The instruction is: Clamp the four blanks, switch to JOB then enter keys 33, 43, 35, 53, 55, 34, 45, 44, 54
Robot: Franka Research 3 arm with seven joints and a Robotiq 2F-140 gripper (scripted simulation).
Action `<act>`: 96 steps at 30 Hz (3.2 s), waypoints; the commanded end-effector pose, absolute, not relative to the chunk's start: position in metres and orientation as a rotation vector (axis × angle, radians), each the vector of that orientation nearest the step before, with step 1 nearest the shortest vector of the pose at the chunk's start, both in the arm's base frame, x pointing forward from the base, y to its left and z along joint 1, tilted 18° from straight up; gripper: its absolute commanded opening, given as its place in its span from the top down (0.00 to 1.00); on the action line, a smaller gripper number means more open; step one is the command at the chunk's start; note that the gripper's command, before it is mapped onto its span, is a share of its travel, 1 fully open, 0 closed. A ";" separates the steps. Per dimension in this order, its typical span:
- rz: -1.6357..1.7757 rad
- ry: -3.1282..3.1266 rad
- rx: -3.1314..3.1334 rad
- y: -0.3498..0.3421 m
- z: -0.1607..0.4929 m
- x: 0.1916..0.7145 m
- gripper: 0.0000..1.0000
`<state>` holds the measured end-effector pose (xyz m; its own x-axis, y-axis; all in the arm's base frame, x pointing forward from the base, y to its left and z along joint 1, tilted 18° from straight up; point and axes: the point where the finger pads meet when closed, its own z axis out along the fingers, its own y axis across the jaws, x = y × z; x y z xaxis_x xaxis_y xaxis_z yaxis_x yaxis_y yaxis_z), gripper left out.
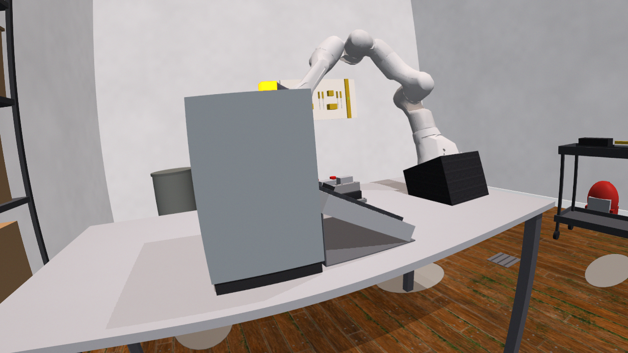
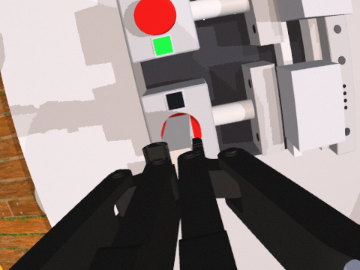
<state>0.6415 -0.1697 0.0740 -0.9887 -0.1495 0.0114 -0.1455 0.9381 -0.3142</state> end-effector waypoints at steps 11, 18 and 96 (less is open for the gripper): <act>-0.501 3.075 -0.236 -0.173 0.070 0.643 1.00; -0.501 3.075 -0.236 -0.173 0.070 0.643 1.00; -0.501 3.075 -0.236 -0.175 0.065 0.643 1.00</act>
<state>0.6424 -0.1712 0.0698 -0.9887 -0.1499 0.0095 -0.1453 0.9382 -0.3142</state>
